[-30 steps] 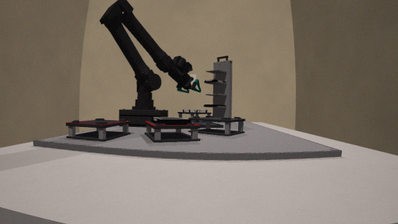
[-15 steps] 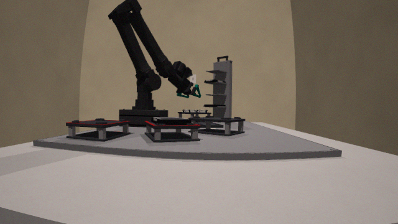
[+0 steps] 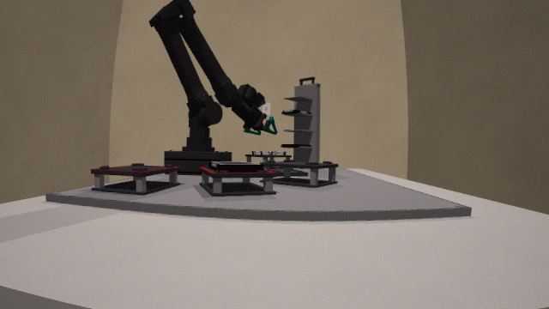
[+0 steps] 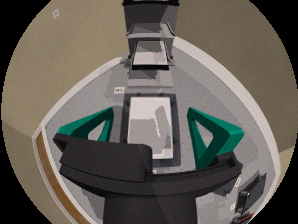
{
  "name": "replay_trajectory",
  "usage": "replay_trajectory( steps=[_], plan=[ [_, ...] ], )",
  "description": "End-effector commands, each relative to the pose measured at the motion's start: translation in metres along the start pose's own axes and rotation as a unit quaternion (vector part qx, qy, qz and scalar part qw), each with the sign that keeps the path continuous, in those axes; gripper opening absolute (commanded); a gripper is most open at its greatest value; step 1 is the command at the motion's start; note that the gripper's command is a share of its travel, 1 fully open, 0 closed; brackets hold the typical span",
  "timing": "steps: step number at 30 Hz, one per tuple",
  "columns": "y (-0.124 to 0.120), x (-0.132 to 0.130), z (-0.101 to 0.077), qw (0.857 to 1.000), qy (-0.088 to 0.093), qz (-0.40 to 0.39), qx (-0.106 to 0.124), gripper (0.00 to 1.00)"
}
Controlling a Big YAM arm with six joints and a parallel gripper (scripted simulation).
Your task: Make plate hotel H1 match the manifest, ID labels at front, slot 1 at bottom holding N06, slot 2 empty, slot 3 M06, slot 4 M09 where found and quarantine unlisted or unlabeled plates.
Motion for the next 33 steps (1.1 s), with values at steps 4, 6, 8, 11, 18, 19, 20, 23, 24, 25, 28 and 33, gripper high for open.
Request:
replay_trajectory(
  steps=[4,6,8,11,18,19,20,23,24,25,28,33],
  plan=[
    [0.021,0.005,0.003,1.000,0.005,0.002,-0.022,1.00],
    [0.000,0.003,0.005,1.000,0.005,0.004,-0.011,1.00],
    [-0.006,0.002,0.008,1.000,0.005,0.004,-0.011,1.00],
    [-0.015,0.000,0.013,1.000,0.005,0.004,-0.010,1.00],
    [-0.029,-0.002,0.019,1.000,0.005,0.004,-0.009,1.00],
    [-0.030,-0.002,0.018,1.000,0.005,0.004,-0.009,1.00],
    [-0.031,-0.003,0.017,1.000,0.005,0.004,-0.010,1.00],
    [-0.027,-0.002,0.013,1.000,0.007,0.006,-0.021,1.00],
    [-0.029,-0.002,0.012,1.000,0.008,0.005,-0.021,1.00],
    [-0.031,-0.002,0.011,1.000,0.007,0.005,-0.019,1.00],
    [-0.037,-0.004,0.010,1.000,0.004,0.005,-0.013,1.00],
    [-0.030,-0.003,0.011,1.000,0.005,0.006,-0.023,1.00]
  ],
)
Point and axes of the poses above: the point where the finger pads meet when closed, its own z axis out along the fingers, its own x axis across the jaws, y = z × x, the point moved 5 cm from there along -z, back along the fingers, and after that the axes turned 10 degrees about z, right-handed, at the moved point
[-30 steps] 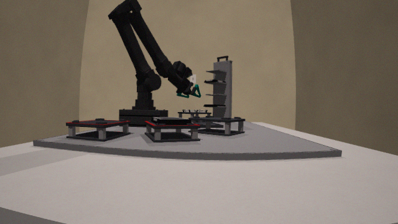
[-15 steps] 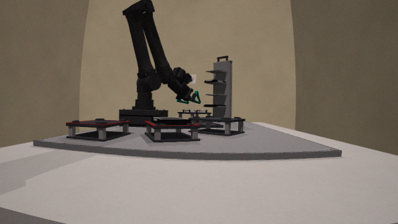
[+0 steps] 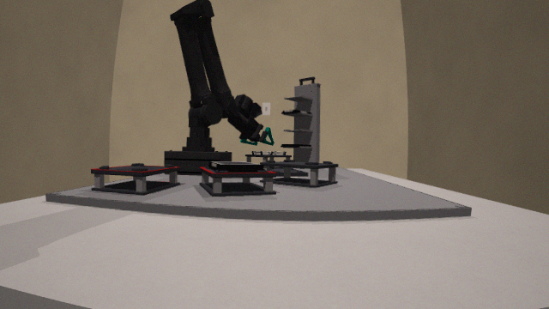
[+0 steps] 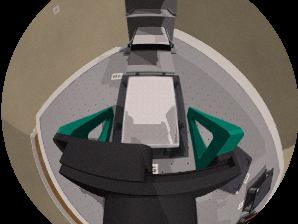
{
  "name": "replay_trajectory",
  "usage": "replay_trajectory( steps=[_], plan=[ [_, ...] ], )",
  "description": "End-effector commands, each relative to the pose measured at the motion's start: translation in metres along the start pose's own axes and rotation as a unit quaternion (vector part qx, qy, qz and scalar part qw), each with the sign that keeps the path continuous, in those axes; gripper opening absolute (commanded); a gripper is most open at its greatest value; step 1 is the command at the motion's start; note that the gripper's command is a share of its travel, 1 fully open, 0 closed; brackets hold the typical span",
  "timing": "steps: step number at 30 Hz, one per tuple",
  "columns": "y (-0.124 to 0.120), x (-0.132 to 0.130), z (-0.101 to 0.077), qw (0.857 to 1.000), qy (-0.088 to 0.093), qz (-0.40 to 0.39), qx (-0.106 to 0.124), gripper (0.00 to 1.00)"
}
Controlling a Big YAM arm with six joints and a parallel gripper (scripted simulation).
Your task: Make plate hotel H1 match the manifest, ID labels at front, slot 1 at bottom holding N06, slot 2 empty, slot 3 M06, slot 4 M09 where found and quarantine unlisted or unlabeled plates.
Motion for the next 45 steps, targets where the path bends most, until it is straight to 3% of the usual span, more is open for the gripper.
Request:
replay_trajectory(
  steps=[1,14,17,18,21,45],
  plan=[
    [0.009,0.003,-0.001,1.000,0.005,0.006,-0.022,1.00],
    [-0.006,0.001,-0.012,1.000,0.006,0.006,-0.019,1.00],
    [0.003,0.004,-0.008,1.000,0.009,0.005,-0.028,1.00],
    [-0.008,0.002,-0.013,1.000,0.007,0.005,-0.019,1.00],
    [-0.012,-0.001,-0.016,1.000,0.005,0.007,-0.018,1.00],
    [-0.030,-0.003,-0.001,1.000,0.006,0.005,-0.017,1.00]
  ],
)
Point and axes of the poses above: the point where the finger pads meet when closed, its own z axis out along the fingers, its own x axis across the jaws, y = z × x, the point moved 5 cm from there along -z, back along the fingers, and after that the axes turned 10 degrees about z, right-handed, at the moved point
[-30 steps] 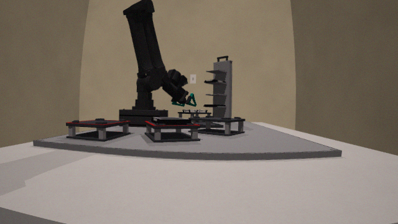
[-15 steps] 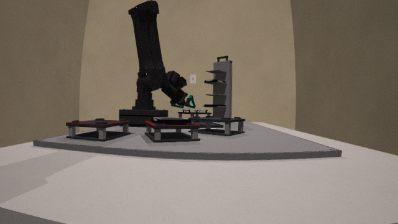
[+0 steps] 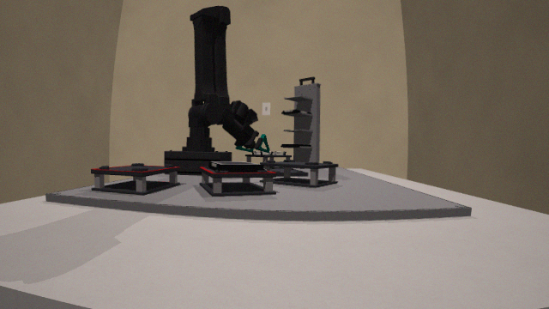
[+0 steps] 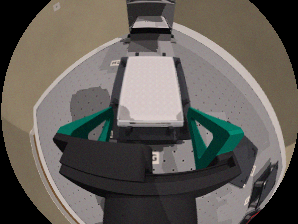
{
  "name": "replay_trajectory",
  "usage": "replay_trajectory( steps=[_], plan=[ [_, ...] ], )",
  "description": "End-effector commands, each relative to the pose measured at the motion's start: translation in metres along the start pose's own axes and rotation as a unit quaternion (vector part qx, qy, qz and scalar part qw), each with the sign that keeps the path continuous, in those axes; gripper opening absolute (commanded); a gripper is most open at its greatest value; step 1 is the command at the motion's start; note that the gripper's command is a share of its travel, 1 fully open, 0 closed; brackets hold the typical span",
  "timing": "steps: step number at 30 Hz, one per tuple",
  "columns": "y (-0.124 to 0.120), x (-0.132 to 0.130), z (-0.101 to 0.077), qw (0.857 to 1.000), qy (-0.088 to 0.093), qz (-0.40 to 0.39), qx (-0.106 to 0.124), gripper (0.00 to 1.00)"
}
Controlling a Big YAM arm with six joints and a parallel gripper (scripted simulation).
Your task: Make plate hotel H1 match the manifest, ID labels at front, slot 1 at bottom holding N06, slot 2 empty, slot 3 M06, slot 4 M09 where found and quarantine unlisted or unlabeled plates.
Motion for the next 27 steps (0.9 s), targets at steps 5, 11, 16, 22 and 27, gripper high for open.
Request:
replay_trajectory(
  steps=[5,11,16,22,27],
  plan=[
    [0.003,0.004,0.006,1.000,0.008,0.006,-0.024,1.00],
    [-0.004,0.003,0.008,1.000,0.008,0.005,-0.022,1.00],
    [-0.005,0.002,0.008,1.000,0.008,0.005,-0.021,1.00],
    [-0.005,0.002,0.008,1.000,0.008,0.005,-0.021,1.00],
    [-0.005,0.002,0.008,1.000,0.008,0.005,-0.021,1.00]
  ],
)
Point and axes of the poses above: the point where the finger pads meet when closed, its own z axis out along the fingers, its own x axis across the jaws, y = z × x, the point moved 5 cm from there along -z, back along the fingers, and after that the axes turned 10 degrees about z, right-handed, at the moved point
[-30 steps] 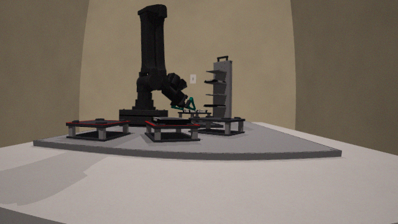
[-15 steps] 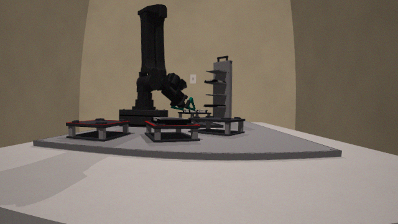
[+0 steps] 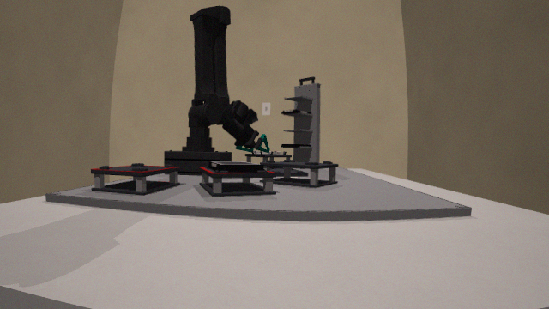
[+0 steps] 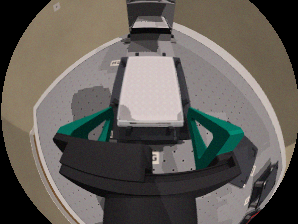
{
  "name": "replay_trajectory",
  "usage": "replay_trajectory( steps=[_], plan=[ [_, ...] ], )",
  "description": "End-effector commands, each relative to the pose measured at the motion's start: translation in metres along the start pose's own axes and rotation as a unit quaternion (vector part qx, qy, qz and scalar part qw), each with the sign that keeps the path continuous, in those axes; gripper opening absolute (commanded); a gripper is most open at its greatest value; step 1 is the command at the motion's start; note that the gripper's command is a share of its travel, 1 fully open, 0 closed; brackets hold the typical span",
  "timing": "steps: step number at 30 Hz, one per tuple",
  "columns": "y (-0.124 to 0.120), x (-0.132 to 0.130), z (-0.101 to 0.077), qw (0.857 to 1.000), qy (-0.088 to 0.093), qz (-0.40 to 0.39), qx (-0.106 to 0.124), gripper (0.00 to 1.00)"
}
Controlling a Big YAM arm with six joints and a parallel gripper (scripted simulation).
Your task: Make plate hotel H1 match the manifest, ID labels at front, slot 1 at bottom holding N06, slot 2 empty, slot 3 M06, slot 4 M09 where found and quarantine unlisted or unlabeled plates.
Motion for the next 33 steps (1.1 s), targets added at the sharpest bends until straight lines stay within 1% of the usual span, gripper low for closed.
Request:
replay_trajectory(
  steps=[1,19,20,33],
  plan=[
    [-0.0048,0.0024,0.0082,1.000,0.008,0.005,-0.021,1.00],
    [-0.0048,0.0024,0.0082,1.000,0.008,0.005,-0.021,1.00],
    [-0.0048,0.0024,0.0082,1.000,0.008,0.005,-0.021,0.86],
    [-0.0048,0.0024,0.0082,1.000,0.008,0.005,-0.021,0.86]
  ],
)
Point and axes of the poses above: the point where the finger pads meet when closed, its own z axis out along the fingers, its own x axis across the jaws, y = z × x, the point moved 5 cm from there along -z, back along the fingers, and after that the axes turned 10 degrees about z, right-handed, at the moved point
